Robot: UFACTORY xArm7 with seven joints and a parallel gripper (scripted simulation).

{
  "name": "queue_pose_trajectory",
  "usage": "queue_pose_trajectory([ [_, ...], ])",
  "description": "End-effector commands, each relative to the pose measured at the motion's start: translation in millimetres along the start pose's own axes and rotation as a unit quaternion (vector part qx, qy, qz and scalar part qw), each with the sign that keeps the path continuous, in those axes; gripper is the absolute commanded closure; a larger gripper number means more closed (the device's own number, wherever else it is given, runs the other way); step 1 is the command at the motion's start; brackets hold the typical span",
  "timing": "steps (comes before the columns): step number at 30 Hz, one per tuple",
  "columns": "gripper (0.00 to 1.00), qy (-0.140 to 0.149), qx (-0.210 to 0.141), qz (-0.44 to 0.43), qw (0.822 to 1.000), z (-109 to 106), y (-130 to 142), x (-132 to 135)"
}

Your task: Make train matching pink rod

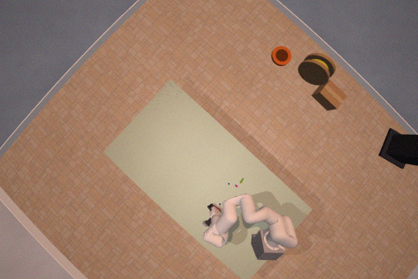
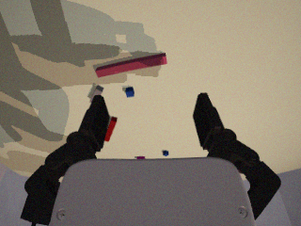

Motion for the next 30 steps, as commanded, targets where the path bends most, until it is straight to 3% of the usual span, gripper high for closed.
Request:
queue_pose_trajectory([
  [1,0.00,0.001,0.001,-0.029,1.000,-1,5,-1],
  [3,0.00,0.002,0.001,-0.090,0.996,-1,17,-5],
  [17,0.00,0.002,0.001,-0.260,0.966,-1,54,-18],
  [18,0.00,0.002,0.001,-0.302,0.953,-1,63,-22],
  [23,0.00,0.001,0.001,-0.366,0.931,-1,78,-29],
  [30,0.00,0.001,0.001,-0.379,0.926,-1,81,-30],
])
Point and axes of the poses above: the point where the finger pads meet when closed, its own z axis out along the fingers, its own x axis across the jaws, y = z × x, the point moved 8 cm from there along -z, back along the fingers, and after that the axes turned 8 degrees about z, right-handed, at the moved point
